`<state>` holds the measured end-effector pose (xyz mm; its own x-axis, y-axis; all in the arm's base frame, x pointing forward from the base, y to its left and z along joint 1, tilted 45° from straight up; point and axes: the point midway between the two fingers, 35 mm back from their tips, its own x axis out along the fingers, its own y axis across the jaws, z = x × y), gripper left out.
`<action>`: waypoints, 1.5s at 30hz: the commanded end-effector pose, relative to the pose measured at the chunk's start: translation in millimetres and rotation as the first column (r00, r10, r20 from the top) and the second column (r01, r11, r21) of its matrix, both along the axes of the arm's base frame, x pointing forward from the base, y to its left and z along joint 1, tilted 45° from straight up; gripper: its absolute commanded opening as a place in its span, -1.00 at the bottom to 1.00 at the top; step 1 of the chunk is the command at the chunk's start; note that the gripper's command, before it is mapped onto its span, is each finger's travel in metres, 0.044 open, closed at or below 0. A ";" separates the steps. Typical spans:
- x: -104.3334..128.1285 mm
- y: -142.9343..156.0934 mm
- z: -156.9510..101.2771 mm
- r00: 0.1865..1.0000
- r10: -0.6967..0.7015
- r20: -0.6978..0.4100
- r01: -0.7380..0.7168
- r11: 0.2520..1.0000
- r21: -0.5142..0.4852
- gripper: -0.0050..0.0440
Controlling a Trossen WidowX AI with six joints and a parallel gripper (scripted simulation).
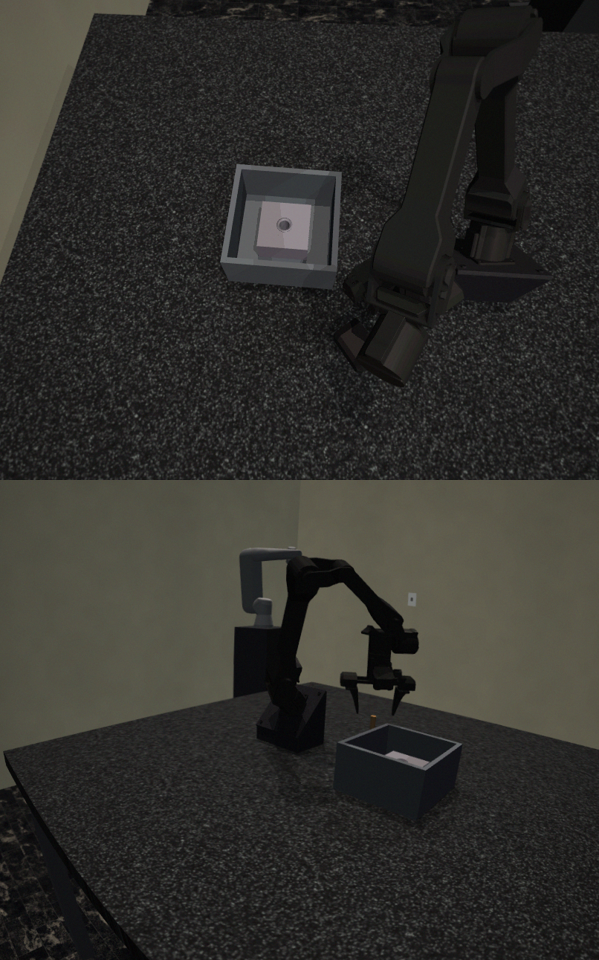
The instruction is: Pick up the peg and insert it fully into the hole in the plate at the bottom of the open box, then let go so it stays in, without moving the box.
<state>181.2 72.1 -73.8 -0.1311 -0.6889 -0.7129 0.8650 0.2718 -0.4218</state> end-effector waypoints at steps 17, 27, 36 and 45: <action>-6.8 -24.1 -22.5 1.000 0.002 -0.012 -0.002 1.000 -0.009 1.00; -9.2 -31.8 -29.3 1.000 0.002 -0.012 -0.002 1.000 -0.010 0.90; -9.2 -31.8 -29.3 1.000 0.002 -0.012 -0.002 1.000 -0.010 0.12; -9.2 -31.8 -29.3 1.000 0.002 -0.012 -0.002 1.000 -0.010 -0.27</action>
